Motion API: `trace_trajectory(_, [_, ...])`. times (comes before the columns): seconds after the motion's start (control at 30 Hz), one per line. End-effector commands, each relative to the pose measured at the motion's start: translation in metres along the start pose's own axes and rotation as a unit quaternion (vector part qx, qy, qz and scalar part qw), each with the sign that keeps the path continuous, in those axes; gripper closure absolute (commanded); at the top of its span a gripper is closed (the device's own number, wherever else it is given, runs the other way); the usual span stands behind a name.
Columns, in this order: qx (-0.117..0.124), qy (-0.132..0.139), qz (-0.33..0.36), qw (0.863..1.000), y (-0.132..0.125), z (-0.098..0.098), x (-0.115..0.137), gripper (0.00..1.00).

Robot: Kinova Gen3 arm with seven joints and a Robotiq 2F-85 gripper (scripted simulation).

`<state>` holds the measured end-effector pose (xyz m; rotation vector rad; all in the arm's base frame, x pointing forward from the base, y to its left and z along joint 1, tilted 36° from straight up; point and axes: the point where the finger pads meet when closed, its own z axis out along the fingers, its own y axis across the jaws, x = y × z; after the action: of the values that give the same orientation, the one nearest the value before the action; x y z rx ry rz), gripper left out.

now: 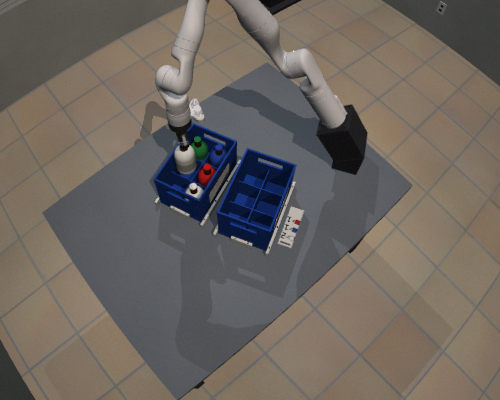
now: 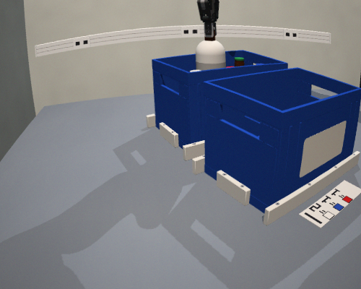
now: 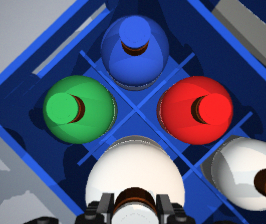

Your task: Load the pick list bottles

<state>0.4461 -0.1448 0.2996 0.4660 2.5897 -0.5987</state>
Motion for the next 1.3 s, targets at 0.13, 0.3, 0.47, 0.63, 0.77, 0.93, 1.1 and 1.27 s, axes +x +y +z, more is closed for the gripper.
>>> trace_trajectory(0.13, [0.000,-0.001,0.000,1.000,0.000,-0.010,0.000,0.90])
trace_trajectory(0.3, [0.000,-0.001,0.000,1.000,0.000,-0.018,0.000,0.90])
trace_trajectory(0.47, [0.000,-0.001,0.000,1.000,0.000,-0.026,0.000,0.90])
trace_trajectory(0.63, [0.000,-0.001,0.000,1.000,0.000,-0.035,0.000,0.90])
trace_trajectory(0.77, [0.000,-0.001,0.000,1.000,0.000,-0.038,0.000,0.90])
trace_trajectory(0.93, [0.000,-0.001,0.000,1.000,0.000,-0.046,0.000,0.90])
trace_trajectory(1.1, [0.000,-0.001,0.000,1.000,0.000,-0.055,0.000,0.90])
trace_trajectory(1.27, [0.000,-0.001,0.000,1.000,0.000,-0.060,0.000,0.90])
